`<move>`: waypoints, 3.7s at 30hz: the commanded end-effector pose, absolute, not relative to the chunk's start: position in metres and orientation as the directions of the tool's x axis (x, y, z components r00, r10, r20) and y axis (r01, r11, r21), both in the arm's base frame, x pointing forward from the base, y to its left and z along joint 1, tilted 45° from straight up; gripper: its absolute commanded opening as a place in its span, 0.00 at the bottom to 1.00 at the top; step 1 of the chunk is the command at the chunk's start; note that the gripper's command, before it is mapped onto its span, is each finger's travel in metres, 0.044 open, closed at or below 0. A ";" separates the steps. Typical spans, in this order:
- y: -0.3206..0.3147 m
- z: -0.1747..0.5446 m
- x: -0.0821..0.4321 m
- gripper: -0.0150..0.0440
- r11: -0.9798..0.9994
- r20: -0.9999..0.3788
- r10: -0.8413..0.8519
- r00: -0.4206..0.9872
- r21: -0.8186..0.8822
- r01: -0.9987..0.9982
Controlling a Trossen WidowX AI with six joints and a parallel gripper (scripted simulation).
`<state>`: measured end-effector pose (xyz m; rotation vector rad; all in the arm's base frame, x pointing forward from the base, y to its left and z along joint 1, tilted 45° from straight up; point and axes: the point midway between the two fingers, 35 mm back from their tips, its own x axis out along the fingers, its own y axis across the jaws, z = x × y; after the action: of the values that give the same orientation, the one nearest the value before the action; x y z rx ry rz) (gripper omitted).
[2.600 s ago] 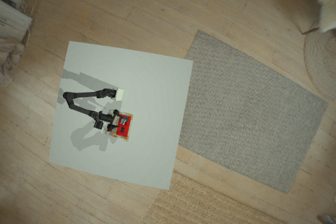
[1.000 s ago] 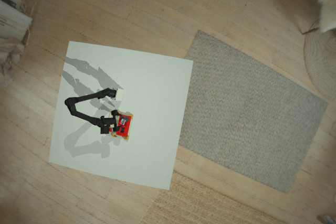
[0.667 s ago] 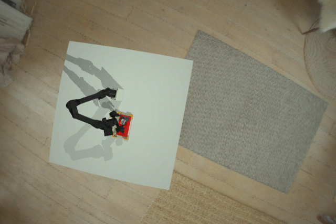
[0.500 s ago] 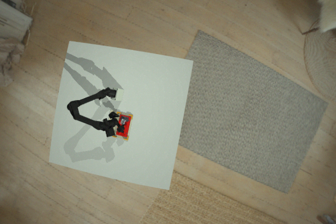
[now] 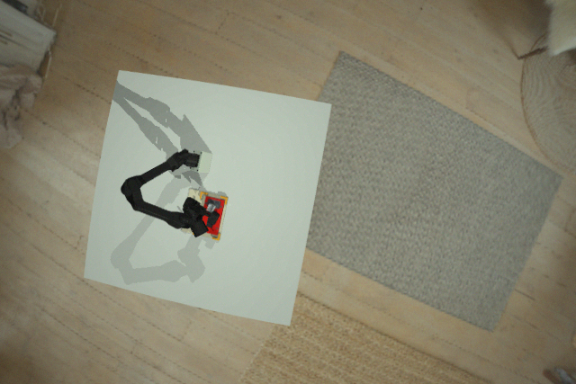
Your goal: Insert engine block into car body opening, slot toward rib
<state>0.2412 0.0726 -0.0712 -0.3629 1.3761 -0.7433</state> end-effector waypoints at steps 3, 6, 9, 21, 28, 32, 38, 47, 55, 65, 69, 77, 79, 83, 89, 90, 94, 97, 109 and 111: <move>0.077 -0.068 0.245 1.00 0.713 -0.720 -0.693 0.045 -0.674 0.192; 0.077 -0.068 0.245 1.00 0.713 -0.720 -0.693 0.045 -0.674 0.192; 0.084 -0.075 0.246 1.00 0.714 -0.720 -0.692 0.045 -0.674 0.192; 0.071 -0.089 0.247 1.00 0.713 -0.720 -0.693 0.045 -0.674 0.192; 0.063 -0.097 0.248 1.00 0.713 -0.720 -0.693 0.045 -0.674 0.192; 0.058 -0.101 0.248 1.00 0.713 -0.719 -0.693 0.045 -0.675 0.192; 0.054 -0.105 0.248 0.96 0.712 -0.719 -0.694 0.045 -0.675 0.192; 0.054 -0.105 0.248 0.56 0.712 -0.719 -0.694 0.045 -0.675 0.192; 0.054 -0.105 0.248 0.43 0.712 -0.719 -0.694 0.045 -0.675 0.192; 0.069 -0.093 0.251 0.25 0.715 -0.722 -0.691 0.046 -0.672 0.191; 0.078 -0.086 0.252 0.25 0.716 -0.723 -0.690 0.046 -0.671 0.191; 0.096 -0.069 0.252 0.25 0.718 -0.724 -0.688 0.046 -0.670 0.190; 0.100 -0.064 0.252 0.25 0.719 -0.725 -0.687 0.046 -0.669 0.189; 0.109 -0.055 0.251 0.25 0.719 -0.725 -0.687 0.047 -0.669 0.188; 0.122 -0.041 0.249 0.25 0.719 -0.725 -0.687 0.046 -0.669 0.188; 0.124 -0.039 0.249 0.25 0.718 -0.725 -0.688 0.046 -0.670 0.189; 0.132 -0.029 0.246 0.25 0.717 -0.724 -0.689 0.045 -0.671 0.189; 0.137 -0.021 0.245 0.25 0.716 -0.723 -0.689 0.044 -0.671 0.190; 0.137 -0.023 0.254 0.25 0.720 -0.725 -0.688 0.044 -0.673 0.168; 0.135 -0.027 0.258 0.25 0.722 -0.726 -0.687 0.045 -0.674 0.158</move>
<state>0.2479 0.1368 -0.0225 -0.4714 1.3857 -0.6983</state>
